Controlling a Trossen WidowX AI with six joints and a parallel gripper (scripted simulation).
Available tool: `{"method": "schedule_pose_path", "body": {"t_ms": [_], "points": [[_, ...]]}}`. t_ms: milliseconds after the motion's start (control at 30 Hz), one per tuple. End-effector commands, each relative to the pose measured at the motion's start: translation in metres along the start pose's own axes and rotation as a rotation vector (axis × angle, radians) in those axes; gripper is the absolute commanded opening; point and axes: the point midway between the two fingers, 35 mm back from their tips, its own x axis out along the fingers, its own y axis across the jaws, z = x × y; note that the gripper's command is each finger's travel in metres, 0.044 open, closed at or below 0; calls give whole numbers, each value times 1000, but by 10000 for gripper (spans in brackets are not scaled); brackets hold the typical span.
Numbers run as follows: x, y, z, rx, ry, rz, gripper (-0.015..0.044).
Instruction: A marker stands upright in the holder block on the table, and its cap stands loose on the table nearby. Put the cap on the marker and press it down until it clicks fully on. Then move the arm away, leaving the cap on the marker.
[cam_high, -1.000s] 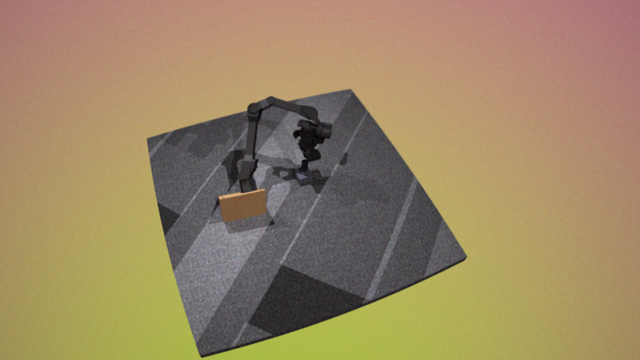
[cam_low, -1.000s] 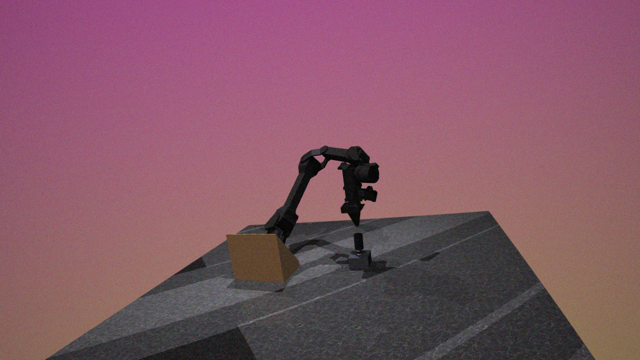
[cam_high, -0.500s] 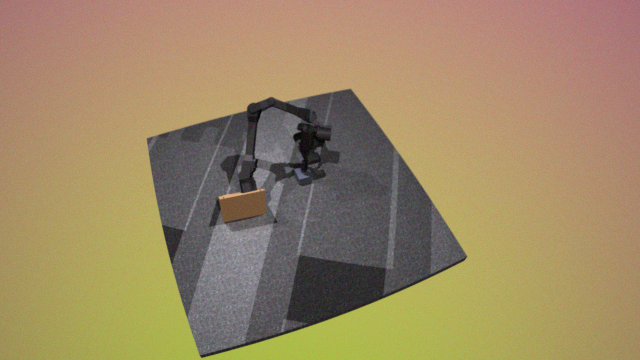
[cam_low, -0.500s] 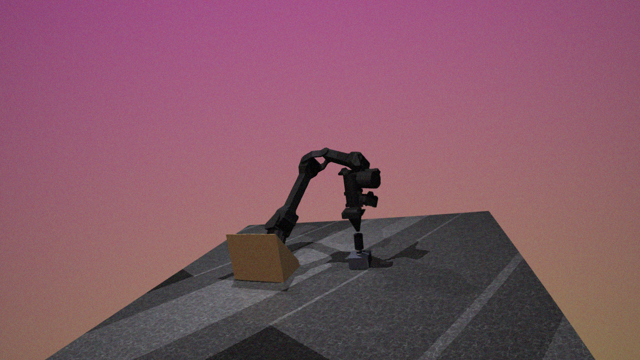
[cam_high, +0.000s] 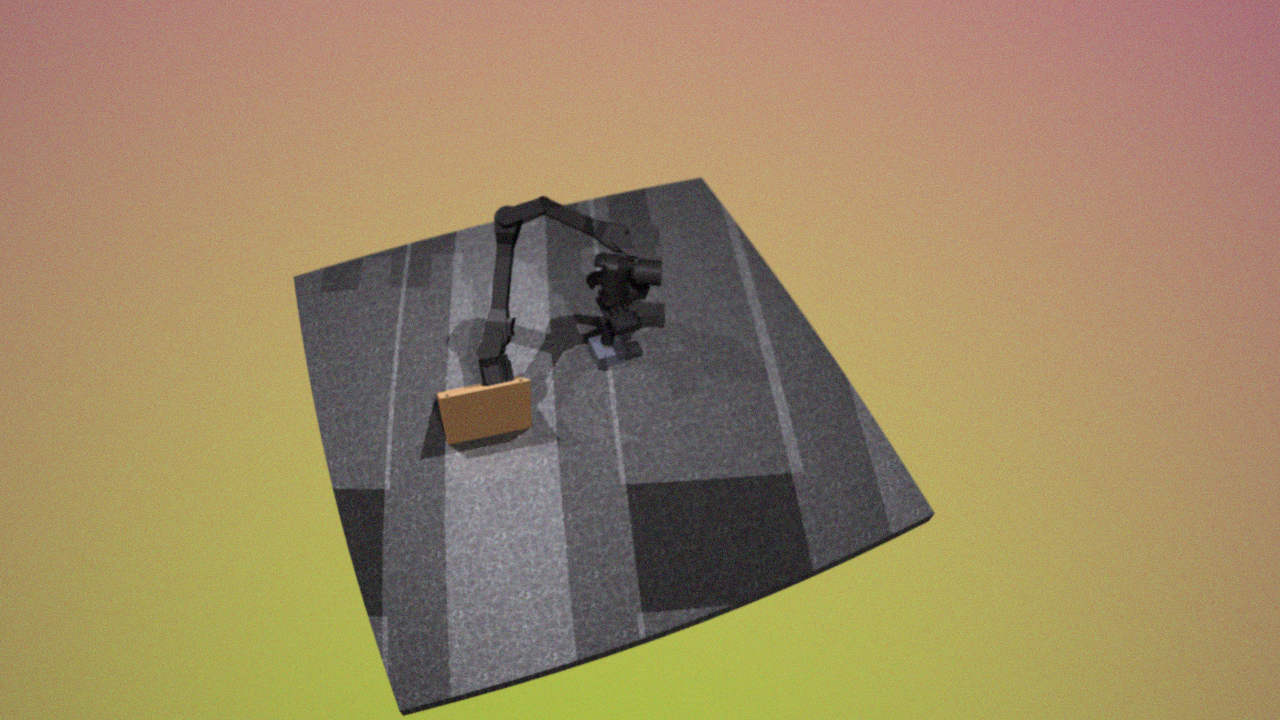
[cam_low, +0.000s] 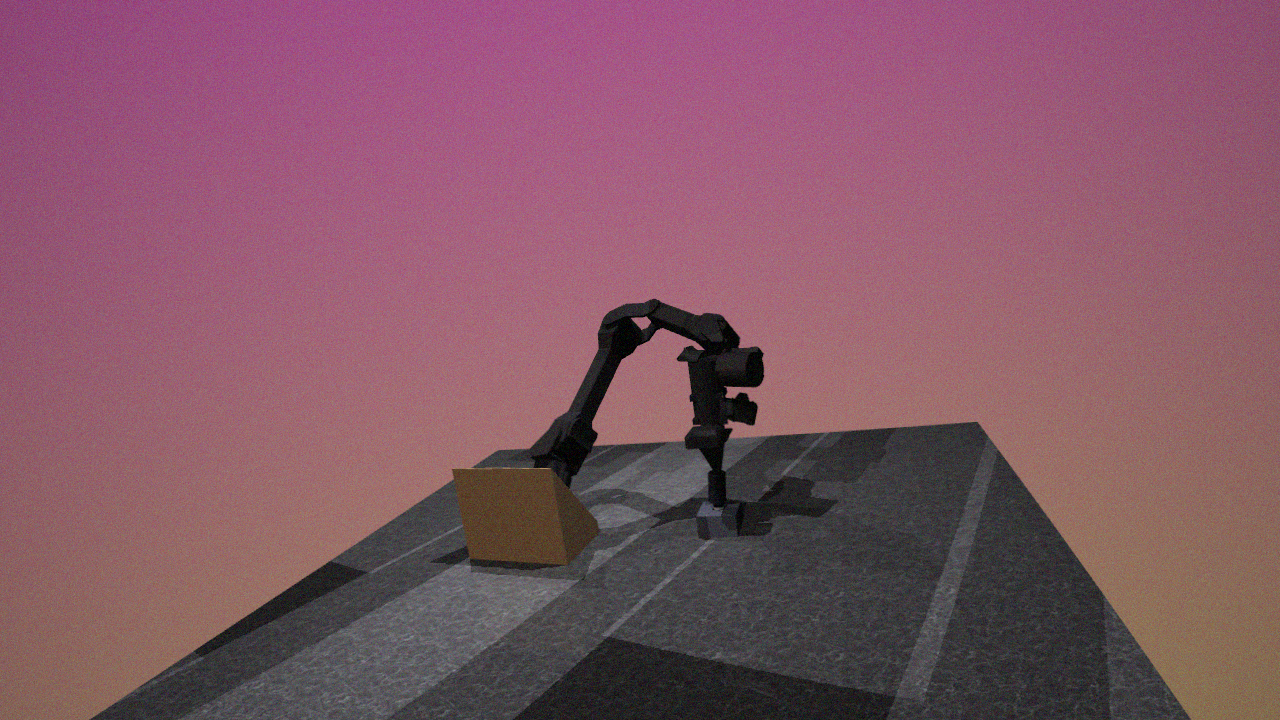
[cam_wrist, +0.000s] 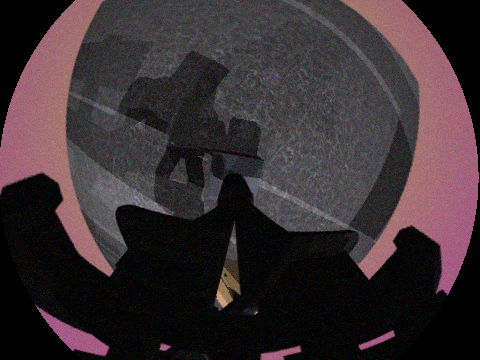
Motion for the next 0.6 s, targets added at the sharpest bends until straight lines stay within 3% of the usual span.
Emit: {"method": "schedule_pose_path", "body": {"t_ms": [0, 133, 333, 433, 567], "points": [[-1, 0, 0, 0, -1, -1, 0], [-3, 0, 0, 3, -3, -1, 0], [-81, -1, 0, 92, -59, -22, 0], [-90, -1, -1, 103, -66, -24, 0], [-90, -1, -1, 103, -66, -24, 105]]}}
